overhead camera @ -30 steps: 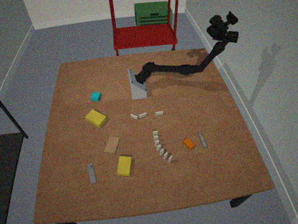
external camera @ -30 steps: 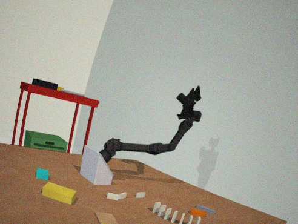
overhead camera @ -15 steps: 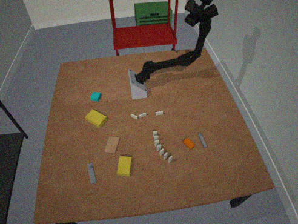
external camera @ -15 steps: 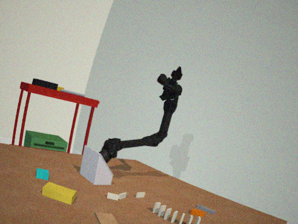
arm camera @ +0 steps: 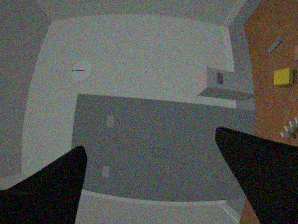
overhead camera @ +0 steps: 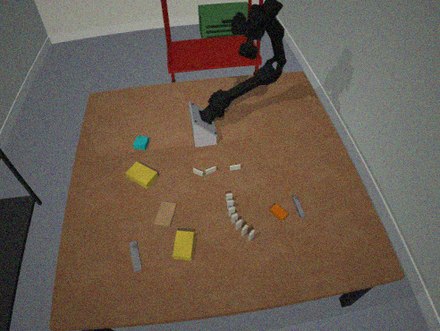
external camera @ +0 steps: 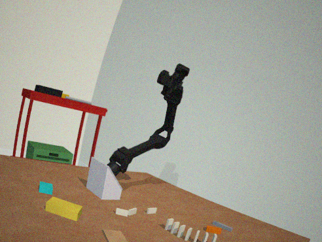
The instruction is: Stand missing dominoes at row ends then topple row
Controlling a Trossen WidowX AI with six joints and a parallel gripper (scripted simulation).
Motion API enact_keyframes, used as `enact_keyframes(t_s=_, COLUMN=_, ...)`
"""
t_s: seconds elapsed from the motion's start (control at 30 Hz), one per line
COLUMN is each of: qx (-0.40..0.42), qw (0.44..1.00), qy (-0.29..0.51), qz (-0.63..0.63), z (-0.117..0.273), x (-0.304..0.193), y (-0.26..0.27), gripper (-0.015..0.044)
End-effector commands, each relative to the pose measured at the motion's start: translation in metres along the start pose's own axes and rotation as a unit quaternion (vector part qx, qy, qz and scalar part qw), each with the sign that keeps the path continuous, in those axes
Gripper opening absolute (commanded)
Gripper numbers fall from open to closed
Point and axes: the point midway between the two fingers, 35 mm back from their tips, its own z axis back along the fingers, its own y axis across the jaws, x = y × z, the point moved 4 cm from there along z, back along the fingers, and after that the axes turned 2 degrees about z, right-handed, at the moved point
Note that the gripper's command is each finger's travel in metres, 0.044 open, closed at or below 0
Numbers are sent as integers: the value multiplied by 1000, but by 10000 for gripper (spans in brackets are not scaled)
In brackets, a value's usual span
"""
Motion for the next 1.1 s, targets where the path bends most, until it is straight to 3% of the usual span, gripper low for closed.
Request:
enact_keyframes(t_s=0.0, qx=-99, qw=994, qy=40, qz=-4, z=-50, x=6, y=-44, gripper=440)
enact_keyframes(t_s=0.23, qx=-267, qw=957, qy=111, qz=13, z=-114, x=-5, y=-138, gripper=440)
enact_keyframes(t_s=0.47, qx=-428, qw=884, qy=181, qz=45, z=-141, x=-30, y=-245, gripper=440)
enact_keyframes(t_s=0.67, qx=-559, qw=791, qy=236, qz=82, z=-132, x=-50, y=-339, gripper=440)
enact_keyframes(t_s=0.87, qx=-676, qw=671, qy=281, qz=120, z=-94, x=-62, y=-423, gripper=440)
enact_keyframes(t_s=1.07, qx=-689, qw=654, qy=286, qz=124, z=-82, x=-66, y=-431, gripper=440)
